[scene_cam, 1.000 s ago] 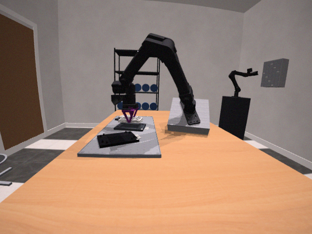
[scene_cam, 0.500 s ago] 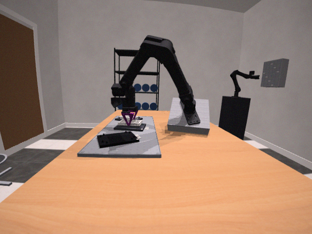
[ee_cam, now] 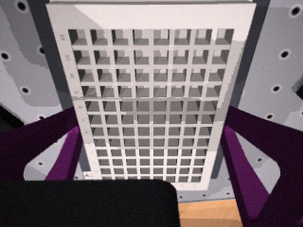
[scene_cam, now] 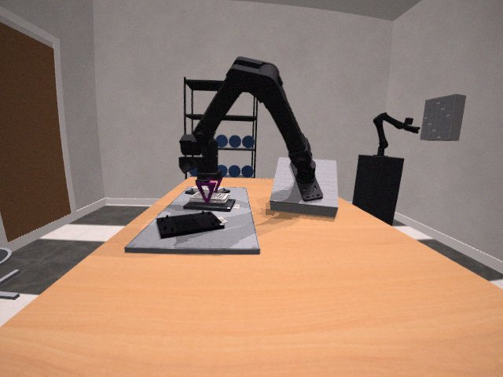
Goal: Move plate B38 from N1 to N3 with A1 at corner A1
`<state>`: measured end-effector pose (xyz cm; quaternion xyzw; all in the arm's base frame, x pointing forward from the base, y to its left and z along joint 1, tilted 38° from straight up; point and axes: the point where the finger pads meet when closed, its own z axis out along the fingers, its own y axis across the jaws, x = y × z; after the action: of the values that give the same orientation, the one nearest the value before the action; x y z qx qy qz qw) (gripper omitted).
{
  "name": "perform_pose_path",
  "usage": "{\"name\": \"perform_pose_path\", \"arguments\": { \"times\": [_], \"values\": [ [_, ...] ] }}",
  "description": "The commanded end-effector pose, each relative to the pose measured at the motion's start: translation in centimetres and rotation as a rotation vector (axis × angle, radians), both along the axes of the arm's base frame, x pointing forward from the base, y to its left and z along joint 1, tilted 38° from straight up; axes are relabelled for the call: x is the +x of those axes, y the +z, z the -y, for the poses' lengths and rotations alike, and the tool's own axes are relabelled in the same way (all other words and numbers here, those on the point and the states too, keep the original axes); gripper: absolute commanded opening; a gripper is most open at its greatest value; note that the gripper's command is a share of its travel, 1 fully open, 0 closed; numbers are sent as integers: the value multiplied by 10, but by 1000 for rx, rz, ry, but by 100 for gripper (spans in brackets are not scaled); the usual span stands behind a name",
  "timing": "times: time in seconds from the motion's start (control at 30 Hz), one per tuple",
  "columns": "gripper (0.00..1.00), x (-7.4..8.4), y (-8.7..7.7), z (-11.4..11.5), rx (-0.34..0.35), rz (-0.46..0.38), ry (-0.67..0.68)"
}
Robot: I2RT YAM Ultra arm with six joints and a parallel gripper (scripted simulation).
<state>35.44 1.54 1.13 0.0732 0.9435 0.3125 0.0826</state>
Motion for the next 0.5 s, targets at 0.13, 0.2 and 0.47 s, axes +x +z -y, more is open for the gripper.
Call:
{"name": "perform_pose_path", "arguments": {
  "times": [0.13,0.2,0.47],
  "values": [
    [0,2,2,2,-3,11,-6],
    [0,2,2,2,-3,11,-6],
    [0,2,1,1,-3,11,-6]
  ]
}}
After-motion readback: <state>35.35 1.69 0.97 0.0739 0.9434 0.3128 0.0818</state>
